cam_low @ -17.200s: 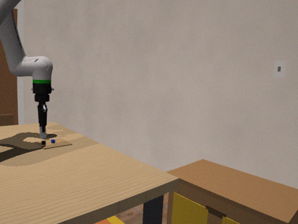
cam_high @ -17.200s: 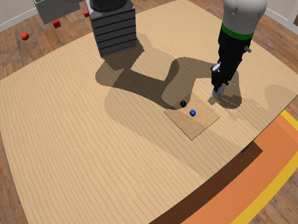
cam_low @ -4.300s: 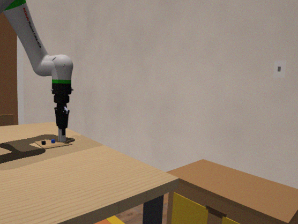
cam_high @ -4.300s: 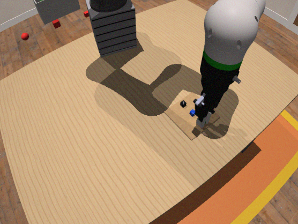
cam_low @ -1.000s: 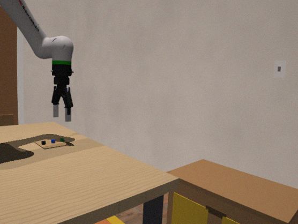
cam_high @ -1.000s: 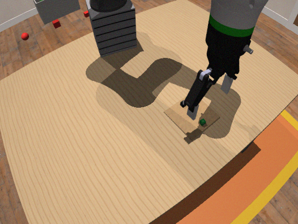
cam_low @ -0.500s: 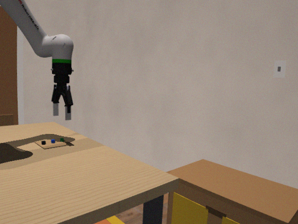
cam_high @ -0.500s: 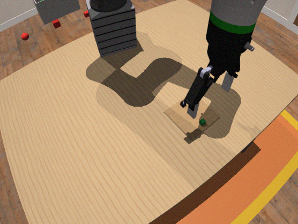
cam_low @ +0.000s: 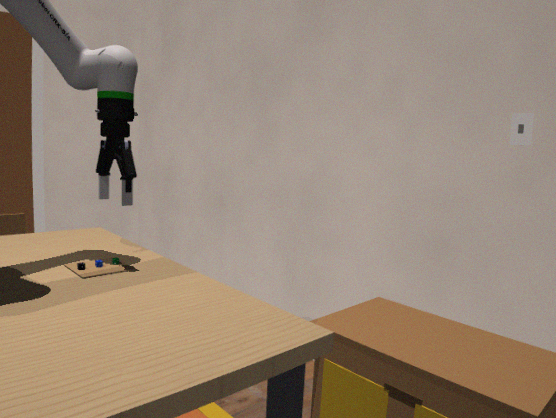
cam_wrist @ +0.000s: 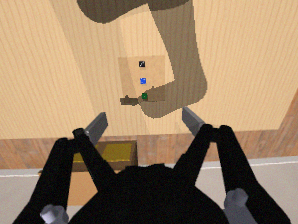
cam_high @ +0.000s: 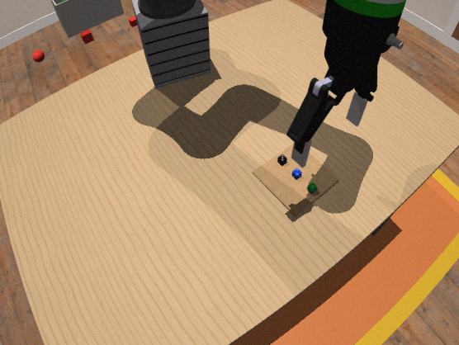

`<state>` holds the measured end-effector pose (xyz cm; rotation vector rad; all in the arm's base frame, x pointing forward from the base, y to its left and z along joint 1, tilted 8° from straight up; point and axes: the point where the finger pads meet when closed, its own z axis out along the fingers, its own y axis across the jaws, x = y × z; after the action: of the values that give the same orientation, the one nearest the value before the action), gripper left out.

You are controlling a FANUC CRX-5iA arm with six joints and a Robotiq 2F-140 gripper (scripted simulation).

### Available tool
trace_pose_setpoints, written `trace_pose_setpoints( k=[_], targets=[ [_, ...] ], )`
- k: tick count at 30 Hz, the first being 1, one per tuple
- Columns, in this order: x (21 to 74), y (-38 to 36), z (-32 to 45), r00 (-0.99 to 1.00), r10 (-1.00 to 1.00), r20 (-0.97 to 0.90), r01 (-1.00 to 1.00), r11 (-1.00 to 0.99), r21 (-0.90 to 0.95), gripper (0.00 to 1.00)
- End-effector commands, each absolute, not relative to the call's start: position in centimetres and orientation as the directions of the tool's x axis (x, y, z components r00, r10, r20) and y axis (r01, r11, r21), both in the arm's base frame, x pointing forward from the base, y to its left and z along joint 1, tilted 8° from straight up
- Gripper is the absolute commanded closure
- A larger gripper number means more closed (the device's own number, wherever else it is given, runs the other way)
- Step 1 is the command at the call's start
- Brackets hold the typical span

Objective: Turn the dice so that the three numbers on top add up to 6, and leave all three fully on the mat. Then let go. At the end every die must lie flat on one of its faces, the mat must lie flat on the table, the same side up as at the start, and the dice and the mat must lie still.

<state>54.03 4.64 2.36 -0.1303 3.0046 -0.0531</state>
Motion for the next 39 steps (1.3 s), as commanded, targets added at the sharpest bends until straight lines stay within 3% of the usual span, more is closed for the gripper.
trace_pose_setpoints(
  k=[1, 39],
  targets=[
    [53.89, 4.68, 3.47, -0.987, -0.089, -0.132, -0.084, 0.996, -0.041, 0.00],
    [53.83, 4.69, 3.91, -0.987, -0.089, -0.132, -0.084, 0.996, -0.041, 0.00]
  ],
)
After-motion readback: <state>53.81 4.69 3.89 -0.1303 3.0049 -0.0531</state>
